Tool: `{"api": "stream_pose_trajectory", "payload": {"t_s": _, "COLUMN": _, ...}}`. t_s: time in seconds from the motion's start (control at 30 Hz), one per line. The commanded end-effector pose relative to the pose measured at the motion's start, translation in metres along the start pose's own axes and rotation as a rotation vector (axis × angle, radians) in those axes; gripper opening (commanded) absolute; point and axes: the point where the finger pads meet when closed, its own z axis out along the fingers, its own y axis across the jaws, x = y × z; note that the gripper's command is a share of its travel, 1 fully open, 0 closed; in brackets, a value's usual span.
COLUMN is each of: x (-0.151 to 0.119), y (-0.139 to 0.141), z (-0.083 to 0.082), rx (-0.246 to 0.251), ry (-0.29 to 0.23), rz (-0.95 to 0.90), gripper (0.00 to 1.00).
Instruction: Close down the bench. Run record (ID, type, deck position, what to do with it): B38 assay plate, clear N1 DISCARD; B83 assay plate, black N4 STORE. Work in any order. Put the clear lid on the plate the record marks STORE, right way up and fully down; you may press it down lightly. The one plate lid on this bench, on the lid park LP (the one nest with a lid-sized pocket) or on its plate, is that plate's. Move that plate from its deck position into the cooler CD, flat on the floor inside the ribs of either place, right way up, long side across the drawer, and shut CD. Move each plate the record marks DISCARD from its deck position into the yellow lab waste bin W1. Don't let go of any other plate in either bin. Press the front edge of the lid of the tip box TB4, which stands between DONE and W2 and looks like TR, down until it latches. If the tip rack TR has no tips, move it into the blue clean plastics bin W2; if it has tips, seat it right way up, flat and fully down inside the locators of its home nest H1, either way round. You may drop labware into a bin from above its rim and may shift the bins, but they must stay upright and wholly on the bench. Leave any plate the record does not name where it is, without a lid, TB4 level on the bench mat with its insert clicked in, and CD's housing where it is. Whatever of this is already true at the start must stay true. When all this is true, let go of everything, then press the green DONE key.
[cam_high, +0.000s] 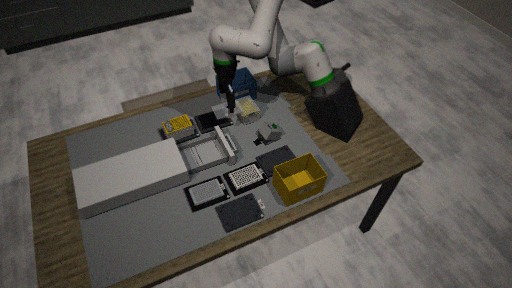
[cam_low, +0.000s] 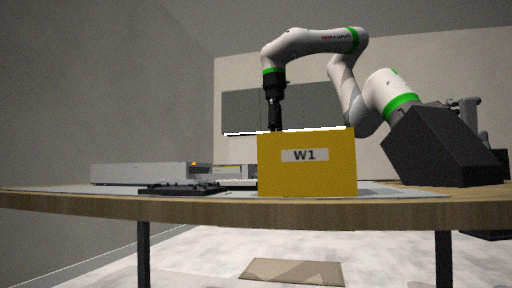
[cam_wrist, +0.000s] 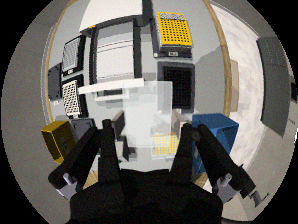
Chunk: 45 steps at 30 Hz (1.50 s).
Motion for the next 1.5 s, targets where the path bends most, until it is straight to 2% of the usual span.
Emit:
{"api": "stream_pose_trajectory", "payload": {"t_s": 0.0, "x": 0.004, "y": 0.007, "z": 0.000, "rx": 0.000, "ry": 0.000, "rz": 0.000, "gripper": 0.00}}
{"api": "stream_pose_trajectory", "payload": {"t_s": 1.27, "x": 0.046, "y": 0.088, "z": 0.000, "rx": 0.000, "ry": 0.000, "rz": 0.000, "gripper": 0.00}}
{"api": "stream_pose_trajectory", "payload": {"t_s": 1.47, "x": 0.047, "y": 0.090, "z": 0.000, "rx": 0.000, "ry": 0.000, "rz": 0.000, "gripper": 0.00}}
